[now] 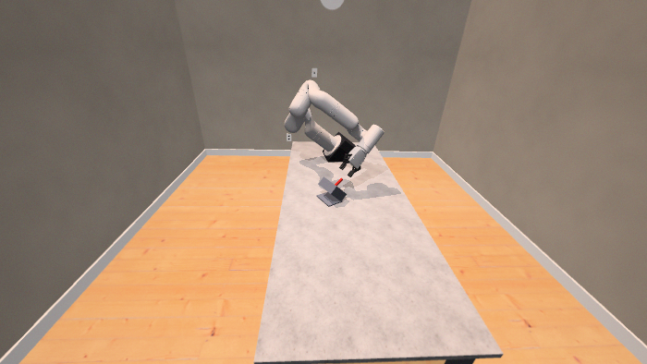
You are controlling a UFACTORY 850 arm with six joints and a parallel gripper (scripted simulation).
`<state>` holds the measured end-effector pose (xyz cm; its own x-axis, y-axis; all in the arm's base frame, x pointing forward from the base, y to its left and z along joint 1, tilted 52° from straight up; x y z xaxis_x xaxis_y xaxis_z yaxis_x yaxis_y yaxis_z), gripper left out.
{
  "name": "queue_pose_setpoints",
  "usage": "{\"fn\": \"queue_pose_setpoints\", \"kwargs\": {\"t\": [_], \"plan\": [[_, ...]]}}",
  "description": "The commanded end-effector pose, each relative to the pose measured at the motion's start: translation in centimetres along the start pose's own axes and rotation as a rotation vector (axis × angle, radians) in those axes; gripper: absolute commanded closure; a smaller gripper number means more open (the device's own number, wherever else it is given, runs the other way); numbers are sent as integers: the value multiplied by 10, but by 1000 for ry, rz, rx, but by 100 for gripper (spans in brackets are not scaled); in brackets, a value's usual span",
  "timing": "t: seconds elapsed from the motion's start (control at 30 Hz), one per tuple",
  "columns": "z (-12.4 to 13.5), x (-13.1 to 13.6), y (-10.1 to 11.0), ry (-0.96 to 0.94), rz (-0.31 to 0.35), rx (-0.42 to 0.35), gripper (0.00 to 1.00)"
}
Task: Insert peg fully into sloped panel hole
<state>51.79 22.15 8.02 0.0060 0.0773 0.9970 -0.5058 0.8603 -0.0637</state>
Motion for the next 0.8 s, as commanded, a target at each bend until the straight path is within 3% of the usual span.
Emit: {"fn": "queue_pose_setpoints", "kwargs": {"t": [0.0,0.37,0.77], "plan": [[0,1,12,-1,0,0,0],[0,1,44,-1,-1,1,0],[0,1,44,-1,-1,1,0]]}}
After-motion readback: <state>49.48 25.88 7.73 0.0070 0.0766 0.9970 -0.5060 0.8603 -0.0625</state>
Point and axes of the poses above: the point where the finger pads meet when closed, its own y axis back along the fingers, its own x axis across the jaws, z = x × y, the point moved 7 cm from there along y, back along the fingers, and after that the axes turned 15 degrees about -y, right-handed, at the moved point
